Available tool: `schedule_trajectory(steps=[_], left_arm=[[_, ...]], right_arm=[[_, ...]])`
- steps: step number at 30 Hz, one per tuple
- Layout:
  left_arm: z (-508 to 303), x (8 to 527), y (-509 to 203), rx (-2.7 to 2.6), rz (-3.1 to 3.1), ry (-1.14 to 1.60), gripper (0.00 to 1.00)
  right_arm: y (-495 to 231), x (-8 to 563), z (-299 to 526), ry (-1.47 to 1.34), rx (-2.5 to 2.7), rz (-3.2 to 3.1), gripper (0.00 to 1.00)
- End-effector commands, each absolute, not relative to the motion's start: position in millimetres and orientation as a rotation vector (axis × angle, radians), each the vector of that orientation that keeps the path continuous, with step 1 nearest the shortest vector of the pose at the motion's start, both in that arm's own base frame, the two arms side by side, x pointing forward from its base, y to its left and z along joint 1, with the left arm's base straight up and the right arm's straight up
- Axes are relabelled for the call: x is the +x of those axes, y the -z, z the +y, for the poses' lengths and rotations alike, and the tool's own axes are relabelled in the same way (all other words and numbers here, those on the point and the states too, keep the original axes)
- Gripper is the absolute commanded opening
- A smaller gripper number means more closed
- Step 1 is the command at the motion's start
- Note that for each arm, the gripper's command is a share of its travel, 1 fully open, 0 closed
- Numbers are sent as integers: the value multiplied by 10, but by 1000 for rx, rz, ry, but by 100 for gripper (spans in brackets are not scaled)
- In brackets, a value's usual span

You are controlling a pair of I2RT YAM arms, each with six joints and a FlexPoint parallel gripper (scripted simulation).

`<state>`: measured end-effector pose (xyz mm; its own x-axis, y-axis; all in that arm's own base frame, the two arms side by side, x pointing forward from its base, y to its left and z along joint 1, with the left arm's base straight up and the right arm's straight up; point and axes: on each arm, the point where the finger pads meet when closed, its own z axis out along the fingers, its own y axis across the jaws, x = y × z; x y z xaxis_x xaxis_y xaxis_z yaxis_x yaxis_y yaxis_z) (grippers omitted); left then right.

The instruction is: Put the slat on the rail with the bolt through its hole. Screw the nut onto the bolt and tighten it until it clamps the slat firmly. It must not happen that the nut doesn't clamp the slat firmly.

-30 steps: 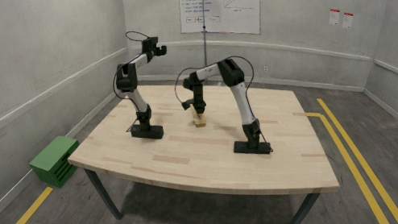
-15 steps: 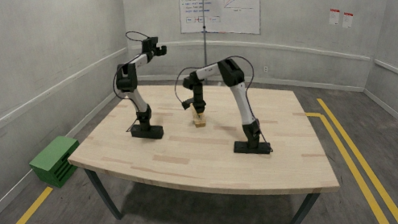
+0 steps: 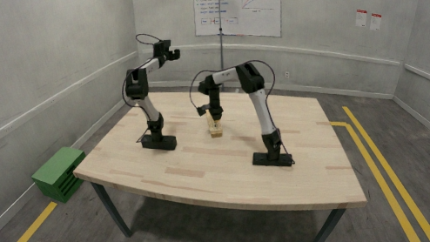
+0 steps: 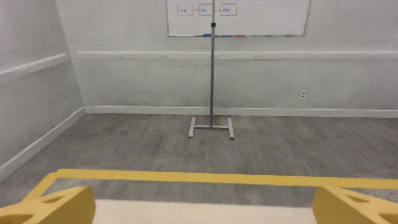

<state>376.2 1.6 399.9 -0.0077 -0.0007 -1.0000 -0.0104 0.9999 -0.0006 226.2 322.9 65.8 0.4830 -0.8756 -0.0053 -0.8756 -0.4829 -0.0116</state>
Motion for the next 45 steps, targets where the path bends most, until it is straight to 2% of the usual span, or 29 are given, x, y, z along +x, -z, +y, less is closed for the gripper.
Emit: schedule_trajectory(steps=[1,21,45], left_arm=[[0,3744,-4066,0,1559,0,100],[0,3744,-4066,0,1559,0,100],[0,3744,-4066,0,1559,0,100]], right_arm=[[-758,2298,3198,2,-2698,1585,14],[-978,2357,3142,6,-2680,1569,14],[-856,2216,3196,0,-2708,1591,14]])
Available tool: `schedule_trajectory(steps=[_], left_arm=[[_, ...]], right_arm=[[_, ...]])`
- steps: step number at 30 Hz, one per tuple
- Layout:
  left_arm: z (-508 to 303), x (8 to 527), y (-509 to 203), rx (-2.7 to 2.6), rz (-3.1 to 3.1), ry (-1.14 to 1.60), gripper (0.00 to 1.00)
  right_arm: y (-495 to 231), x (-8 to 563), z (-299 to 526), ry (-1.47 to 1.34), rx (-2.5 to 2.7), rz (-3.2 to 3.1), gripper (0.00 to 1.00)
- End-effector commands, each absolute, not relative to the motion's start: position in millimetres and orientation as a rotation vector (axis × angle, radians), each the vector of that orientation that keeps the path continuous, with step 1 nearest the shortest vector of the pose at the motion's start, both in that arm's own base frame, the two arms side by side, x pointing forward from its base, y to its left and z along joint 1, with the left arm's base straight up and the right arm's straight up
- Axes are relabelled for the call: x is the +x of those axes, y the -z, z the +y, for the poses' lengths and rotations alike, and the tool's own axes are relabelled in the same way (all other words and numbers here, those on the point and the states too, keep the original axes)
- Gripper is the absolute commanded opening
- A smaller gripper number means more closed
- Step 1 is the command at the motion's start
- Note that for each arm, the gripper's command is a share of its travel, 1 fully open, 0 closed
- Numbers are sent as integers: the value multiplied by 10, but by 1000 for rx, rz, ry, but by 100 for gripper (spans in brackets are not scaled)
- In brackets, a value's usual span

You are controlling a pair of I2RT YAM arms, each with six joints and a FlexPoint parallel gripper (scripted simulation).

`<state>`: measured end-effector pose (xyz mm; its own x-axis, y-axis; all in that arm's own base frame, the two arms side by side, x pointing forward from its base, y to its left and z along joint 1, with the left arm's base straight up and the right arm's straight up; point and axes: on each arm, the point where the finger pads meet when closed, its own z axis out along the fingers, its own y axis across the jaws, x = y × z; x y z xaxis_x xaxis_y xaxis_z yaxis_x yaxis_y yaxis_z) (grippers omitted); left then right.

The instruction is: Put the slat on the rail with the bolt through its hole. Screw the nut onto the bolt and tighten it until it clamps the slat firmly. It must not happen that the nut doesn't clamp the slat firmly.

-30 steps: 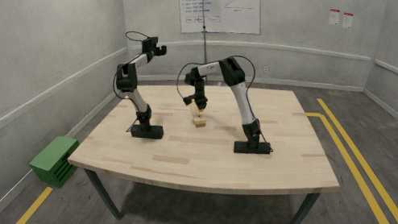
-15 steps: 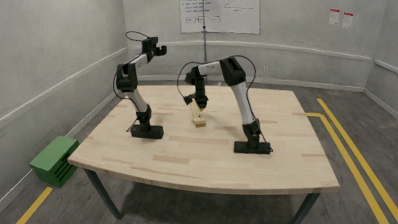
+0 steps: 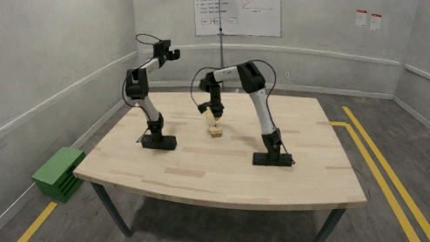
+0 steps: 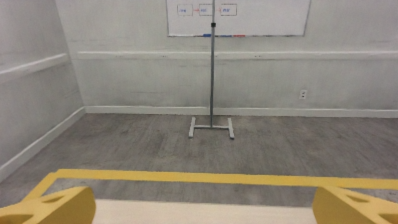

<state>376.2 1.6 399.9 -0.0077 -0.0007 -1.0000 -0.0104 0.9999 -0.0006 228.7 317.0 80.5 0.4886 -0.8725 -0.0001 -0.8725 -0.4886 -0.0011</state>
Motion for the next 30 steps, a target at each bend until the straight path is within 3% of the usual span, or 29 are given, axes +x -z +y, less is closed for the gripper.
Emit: schedule_trajectory(steps=[1,30], left_arm=[[0,3744,-4066,0,1559,0,100],[0,3744,-4066,0,1559,0,100]], right_arm=[[-856,2205,3203,0,-2708,1591,14],[-801,2209,3233,1,-2700,1586,14]])
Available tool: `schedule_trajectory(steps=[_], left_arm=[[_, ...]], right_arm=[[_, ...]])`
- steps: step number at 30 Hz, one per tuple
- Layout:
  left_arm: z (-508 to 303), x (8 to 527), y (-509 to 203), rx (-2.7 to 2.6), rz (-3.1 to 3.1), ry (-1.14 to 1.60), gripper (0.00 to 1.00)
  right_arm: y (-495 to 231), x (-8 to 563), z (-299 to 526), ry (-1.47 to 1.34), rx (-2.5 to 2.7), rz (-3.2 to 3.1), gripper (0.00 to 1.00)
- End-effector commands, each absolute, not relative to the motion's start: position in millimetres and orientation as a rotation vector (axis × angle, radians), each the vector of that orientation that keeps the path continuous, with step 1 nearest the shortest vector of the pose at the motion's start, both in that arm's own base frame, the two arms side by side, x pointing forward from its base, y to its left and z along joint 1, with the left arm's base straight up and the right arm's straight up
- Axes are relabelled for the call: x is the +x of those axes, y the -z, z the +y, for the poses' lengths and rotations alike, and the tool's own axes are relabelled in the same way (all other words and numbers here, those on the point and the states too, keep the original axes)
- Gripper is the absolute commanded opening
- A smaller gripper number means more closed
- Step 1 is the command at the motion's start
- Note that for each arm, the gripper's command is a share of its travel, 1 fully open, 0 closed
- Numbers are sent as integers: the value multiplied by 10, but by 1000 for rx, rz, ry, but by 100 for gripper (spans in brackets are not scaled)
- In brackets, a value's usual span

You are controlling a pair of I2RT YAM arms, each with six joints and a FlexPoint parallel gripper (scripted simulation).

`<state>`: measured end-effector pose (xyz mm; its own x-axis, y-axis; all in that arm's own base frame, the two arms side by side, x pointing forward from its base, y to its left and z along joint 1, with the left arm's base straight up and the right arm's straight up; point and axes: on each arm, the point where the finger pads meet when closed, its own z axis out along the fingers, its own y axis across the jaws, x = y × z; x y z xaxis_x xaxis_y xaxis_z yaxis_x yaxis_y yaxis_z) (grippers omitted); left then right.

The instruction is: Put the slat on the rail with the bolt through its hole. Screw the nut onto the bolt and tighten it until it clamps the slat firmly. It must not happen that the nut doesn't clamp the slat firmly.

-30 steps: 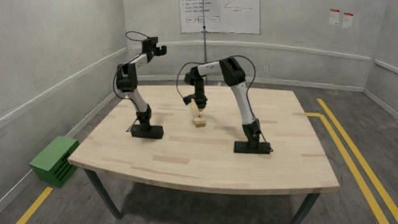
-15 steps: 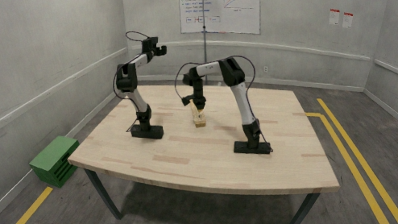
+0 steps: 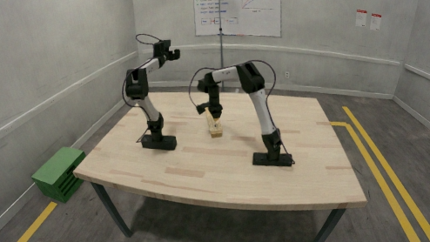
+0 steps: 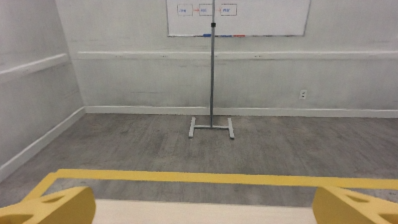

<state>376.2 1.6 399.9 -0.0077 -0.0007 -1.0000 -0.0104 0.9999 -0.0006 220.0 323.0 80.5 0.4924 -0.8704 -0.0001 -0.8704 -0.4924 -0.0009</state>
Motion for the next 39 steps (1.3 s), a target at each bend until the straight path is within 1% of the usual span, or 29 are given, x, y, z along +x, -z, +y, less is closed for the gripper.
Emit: schedule_trajectory(steps=[1,39], left_arm=[[0,3744,-4066,0,1559,0,100],[0,3744,-4066,0,1559,0,100]], right_arm=[[-795,2209,3233,1,-2700,1586,14],[-564,2214,3240,1,-2701,1587,14]])
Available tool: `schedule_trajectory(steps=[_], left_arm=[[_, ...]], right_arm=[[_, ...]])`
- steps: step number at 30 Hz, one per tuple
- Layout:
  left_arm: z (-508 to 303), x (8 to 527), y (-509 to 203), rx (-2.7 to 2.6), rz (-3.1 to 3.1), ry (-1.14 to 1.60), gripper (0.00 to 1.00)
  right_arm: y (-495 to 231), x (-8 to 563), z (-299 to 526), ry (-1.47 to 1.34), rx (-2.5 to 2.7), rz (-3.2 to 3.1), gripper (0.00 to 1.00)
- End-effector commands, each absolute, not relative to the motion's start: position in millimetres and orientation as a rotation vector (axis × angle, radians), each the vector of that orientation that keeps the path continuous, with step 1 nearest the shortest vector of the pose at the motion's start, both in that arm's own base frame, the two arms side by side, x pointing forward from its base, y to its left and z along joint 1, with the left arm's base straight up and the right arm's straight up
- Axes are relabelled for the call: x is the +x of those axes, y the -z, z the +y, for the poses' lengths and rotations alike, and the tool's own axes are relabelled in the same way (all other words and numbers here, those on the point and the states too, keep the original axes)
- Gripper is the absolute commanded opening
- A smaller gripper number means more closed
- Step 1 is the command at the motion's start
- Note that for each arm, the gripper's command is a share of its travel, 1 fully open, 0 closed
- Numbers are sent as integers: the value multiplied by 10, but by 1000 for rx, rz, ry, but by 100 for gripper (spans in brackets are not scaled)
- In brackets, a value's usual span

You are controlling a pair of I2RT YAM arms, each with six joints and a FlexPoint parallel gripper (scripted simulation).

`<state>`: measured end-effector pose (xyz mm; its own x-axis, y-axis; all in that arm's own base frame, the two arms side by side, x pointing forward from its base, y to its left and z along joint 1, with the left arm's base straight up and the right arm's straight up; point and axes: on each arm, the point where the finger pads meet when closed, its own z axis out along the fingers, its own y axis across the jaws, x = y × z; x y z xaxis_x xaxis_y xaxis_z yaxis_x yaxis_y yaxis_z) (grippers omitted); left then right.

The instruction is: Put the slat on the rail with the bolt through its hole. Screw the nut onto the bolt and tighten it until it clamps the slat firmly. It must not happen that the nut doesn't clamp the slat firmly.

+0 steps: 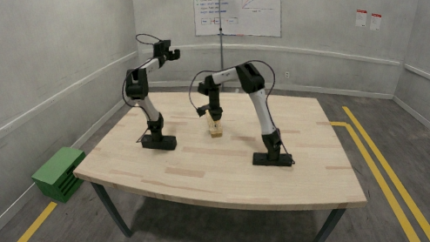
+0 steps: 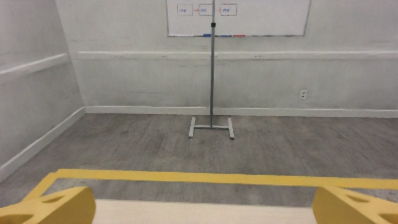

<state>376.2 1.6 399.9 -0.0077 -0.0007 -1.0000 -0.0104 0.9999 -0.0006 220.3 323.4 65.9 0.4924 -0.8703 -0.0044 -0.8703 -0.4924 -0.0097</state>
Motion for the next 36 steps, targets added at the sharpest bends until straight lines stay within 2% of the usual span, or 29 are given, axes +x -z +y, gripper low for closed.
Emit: schedule_trajectory(steps=[1,36], left_arm=[[0,3744,-4066,0,1559,0,100],[0,3744,-4066,0,1559,0,100]], right_arm=[[-564,2214,3240,1,-2701,1587,14],[-455,2216,3243,1,-2693,1594,14]])
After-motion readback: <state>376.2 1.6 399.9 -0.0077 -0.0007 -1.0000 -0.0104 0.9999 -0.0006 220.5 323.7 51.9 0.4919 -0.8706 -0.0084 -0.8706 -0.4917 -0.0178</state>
